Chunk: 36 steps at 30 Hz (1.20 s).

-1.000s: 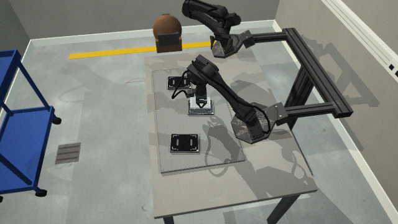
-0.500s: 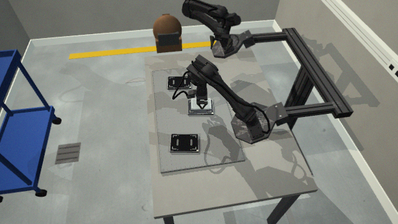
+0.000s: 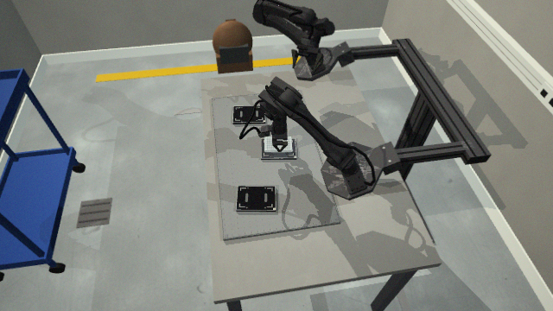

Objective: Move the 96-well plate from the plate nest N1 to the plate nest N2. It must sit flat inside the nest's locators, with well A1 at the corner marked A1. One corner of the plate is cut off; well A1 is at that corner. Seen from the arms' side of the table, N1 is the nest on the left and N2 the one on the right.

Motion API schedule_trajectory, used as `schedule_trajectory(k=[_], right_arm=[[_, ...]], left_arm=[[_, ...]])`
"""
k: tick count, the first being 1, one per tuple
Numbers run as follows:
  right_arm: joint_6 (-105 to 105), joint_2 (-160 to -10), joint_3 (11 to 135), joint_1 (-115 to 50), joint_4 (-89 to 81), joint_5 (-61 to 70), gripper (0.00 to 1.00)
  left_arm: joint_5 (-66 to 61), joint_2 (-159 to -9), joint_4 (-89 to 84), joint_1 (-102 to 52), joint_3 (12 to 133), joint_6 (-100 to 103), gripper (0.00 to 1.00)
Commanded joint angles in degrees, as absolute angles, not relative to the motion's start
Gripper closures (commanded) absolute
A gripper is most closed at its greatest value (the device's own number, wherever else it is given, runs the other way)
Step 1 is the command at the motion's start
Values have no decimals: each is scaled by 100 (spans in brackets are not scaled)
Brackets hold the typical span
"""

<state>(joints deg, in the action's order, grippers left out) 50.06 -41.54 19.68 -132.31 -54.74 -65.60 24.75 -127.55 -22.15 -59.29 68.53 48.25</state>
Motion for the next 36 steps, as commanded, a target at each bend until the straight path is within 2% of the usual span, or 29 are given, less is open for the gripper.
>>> schedule_trajectory(k=[1, 26, 36], right_arm=[[5042, -4227, 2159, -13291, -5515, -6710, 0], [5042, -4227, 2159, -13291, -5515, -6710, 0], [5042, -4227, 2159, -13291, -5515, -6710, 0]], left_arm=[[2484, -12696, -2181, -5975, 6906, 4756, 20], [2429, -12904, -1878, -5843, 6752, 4637, 20], [2496, -13201, -1919, -5769, 7062, 4600, 20]])
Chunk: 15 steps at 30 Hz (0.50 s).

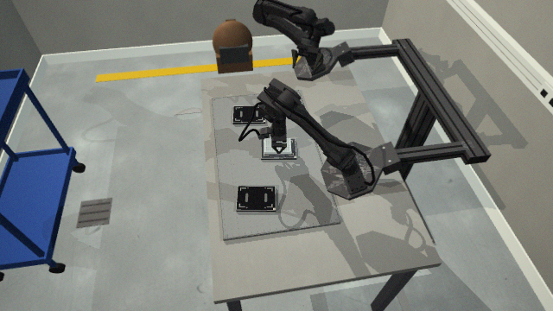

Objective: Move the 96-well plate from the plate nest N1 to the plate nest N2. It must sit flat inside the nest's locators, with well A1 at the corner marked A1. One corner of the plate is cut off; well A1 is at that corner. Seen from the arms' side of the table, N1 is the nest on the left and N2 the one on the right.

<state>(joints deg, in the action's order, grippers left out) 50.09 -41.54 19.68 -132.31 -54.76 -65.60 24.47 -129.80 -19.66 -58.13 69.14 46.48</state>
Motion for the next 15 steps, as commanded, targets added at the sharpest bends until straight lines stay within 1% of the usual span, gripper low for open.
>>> schedule_trajectory(k=[1, 5, 15], right_arm=[[5042, -4227, 2159, -13291, -5515, -6710, 0], [5042, -4227, 2159, -13291, -5515, -6710, 0], [5043, -4227, 2159, -13291, -5515, -6710, 0]], left_arm=[[2507, -13158, -2110, -5790, 7115, 4626, 20], [2522, -13062, -2380, -5862, 7236, 4732, 20], [2526, -13016, -2444, -5894, 7174, 4757, 20]])
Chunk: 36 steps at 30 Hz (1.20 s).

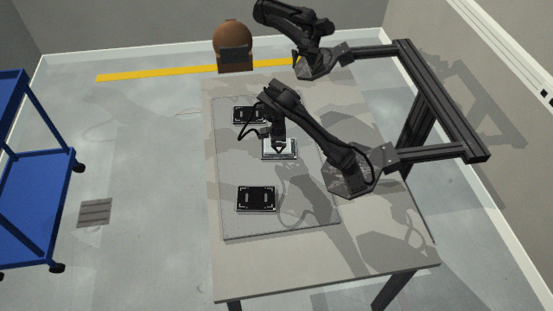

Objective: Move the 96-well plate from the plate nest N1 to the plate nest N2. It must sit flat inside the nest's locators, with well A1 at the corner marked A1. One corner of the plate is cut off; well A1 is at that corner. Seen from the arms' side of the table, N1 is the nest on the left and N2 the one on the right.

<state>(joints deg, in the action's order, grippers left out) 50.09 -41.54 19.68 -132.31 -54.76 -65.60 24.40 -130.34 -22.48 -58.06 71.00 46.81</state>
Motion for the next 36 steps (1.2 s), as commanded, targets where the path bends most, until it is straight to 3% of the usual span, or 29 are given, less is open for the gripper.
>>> schedule_trajectory(k=[1, 36], right_arm=[[5043, -4227, 2159, -13291, -5515, -6710, 0], [5043, -4227, 2159, -13291, -5515, -6710, 0]], left_arm=[[2527, -12975, -2474, -5906, 7170, 4770, 20], [2534, -12648, -2550, -6001, 6895, 4865, 20]])
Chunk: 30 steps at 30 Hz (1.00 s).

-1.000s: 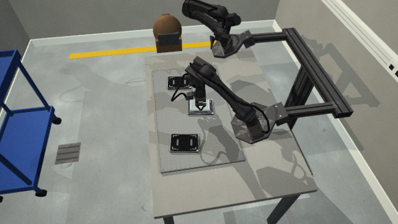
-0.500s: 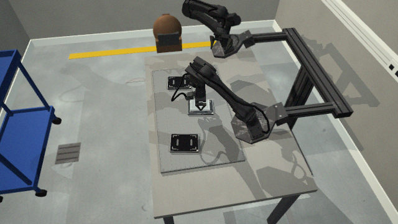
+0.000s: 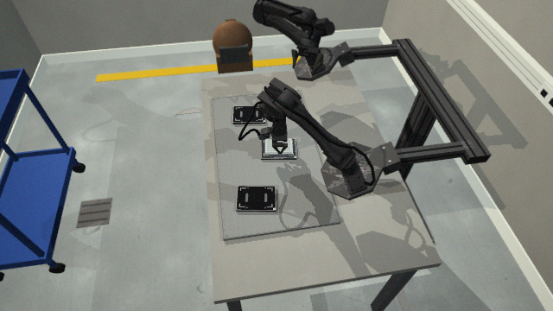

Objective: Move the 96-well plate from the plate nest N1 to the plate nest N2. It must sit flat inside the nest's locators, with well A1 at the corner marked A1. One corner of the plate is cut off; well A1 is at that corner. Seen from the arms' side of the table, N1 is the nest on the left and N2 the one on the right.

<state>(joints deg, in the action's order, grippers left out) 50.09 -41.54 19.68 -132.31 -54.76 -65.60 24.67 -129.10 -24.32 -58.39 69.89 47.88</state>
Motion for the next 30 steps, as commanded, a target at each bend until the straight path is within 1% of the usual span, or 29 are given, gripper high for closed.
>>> schedule_trajectory(k=[1, 17, 30], right_arm=[[5043, -4227, 2159, -13291, -5515, -6710, 0], [5043, -4227, 2159, -13291, -5516, -6710, 0], [5043, -4227, 2159, -13291, -5516, -6710, 0]], left_arm=[[2534, -12640, -2551, -6004, 6888, 4865, 20], [2484, -12684, -2488, -5973, 6950, 4829, 20], [2428, -13068, -1771, -5800, 6787, 4582, 20]])
